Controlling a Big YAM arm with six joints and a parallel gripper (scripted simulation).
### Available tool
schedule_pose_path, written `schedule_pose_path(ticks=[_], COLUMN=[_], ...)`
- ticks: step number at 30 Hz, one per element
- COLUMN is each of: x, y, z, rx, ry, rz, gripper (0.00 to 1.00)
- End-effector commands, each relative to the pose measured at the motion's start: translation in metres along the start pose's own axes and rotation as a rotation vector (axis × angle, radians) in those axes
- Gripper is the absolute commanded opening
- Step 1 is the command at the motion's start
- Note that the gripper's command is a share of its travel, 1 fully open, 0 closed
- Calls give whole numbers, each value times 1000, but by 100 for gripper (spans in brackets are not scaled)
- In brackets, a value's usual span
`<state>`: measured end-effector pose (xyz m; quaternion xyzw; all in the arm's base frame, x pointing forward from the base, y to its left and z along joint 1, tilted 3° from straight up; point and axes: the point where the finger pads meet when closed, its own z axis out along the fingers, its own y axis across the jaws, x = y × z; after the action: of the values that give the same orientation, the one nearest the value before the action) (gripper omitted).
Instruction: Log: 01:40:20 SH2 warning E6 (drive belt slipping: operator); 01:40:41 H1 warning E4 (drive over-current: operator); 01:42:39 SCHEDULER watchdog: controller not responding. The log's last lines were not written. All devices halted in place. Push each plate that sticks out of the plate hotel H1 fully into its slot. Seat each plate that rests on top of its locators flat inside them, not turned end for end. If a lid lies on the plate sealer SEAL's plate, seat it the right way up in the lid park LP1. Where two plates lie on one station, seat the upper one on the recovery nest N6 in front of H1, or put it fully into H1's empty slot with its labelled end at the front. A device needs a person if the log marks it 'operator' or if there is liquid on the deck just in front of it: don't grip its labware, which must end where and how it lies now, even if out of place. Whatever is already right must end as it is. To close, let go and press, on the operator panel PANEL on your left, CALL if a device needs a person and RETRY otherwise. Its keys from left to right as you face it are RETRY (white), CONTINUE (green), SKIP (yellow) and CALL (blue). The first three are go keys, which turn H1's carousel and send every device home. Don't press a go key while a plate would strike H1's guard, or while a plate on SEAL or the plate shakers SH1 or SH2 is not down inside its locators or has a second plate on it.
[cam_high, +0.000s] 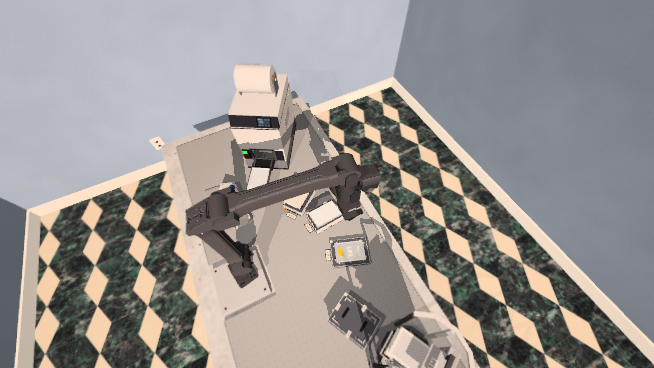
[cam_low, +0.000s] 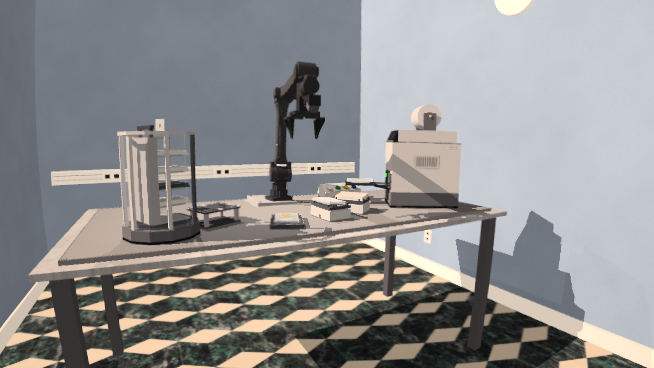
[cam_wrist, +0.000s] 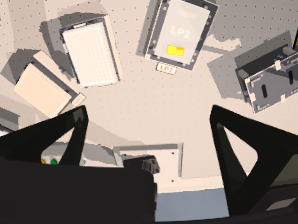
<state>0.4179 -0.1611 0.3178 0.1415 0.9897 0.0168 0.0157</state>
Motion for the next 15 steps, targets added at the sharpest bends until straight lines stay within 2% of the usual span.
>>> schedule_pose_path(ticks=[1, 5, 15], x=[1, -2, 11], y=[8, 21, 53], z=[-5, -8, -9], rx=[6, 5, 7], ry=[-19, -25, -30], rz=[15, 15, -340], gripper=[100, 100, 100])
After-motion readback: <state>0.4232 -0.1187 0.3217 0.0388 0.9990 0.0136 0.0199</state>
